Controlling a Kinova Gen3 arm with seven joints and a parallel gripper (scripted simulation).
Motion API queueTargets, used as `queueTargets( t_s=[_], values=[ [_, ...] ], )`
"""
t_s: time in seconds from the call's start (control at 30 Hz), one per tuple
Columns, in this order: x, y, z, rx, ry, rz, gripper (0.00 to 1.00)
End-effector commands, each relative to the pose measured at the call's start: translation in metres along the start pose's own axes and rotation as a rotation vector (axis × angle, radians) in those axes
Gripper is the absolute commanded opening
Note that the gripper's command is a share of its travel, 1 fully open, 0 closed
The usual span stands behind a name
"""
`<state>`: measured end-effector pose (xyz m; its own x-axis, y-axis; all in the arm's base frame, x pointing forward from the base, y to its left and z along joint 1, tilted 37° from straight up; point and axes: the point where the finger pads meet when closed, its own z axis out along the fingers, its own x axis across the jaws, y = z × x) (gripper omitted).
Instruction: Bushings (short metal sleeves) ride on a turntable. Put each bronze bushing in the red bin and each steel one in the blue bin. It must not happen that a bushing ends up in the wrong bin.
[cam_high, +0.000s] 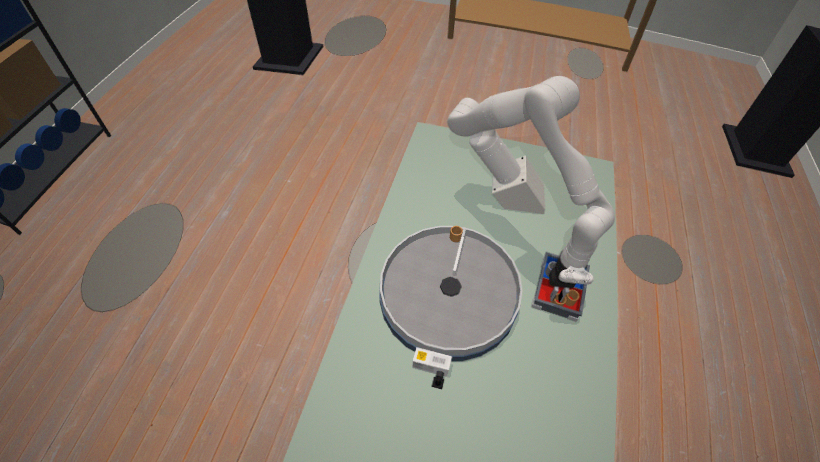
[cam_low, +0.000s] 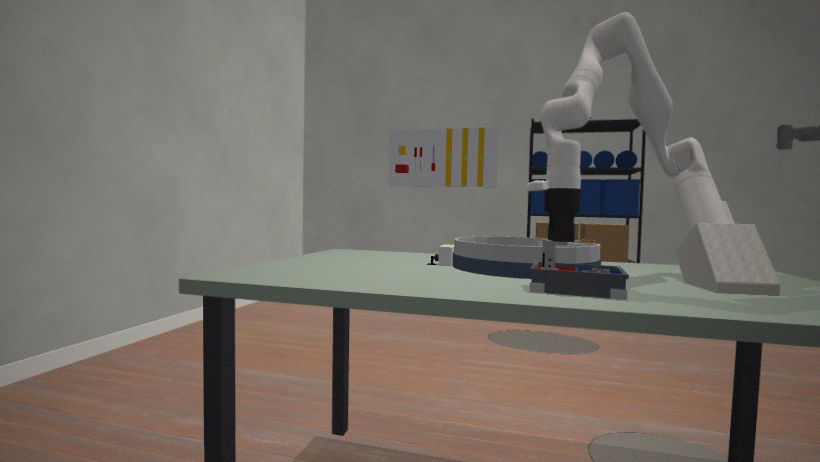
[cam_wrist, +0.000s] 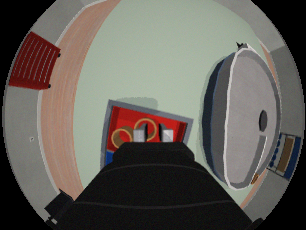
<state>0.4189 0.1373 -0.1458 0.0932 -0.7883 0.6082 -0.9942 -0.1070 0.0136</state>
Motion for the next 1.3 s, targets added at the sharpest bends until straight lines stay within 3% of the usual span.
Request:
queueTargets(
  t_s=[0.0, 1.27],
  values=[
    [-0.001, -0.001, -0.002, 0.002, -0.002, 0.000, 0.47],
    [-0.001, -0.001, -0.013, 0.002, -0.002, 0.000, 0.47]
  ],
)
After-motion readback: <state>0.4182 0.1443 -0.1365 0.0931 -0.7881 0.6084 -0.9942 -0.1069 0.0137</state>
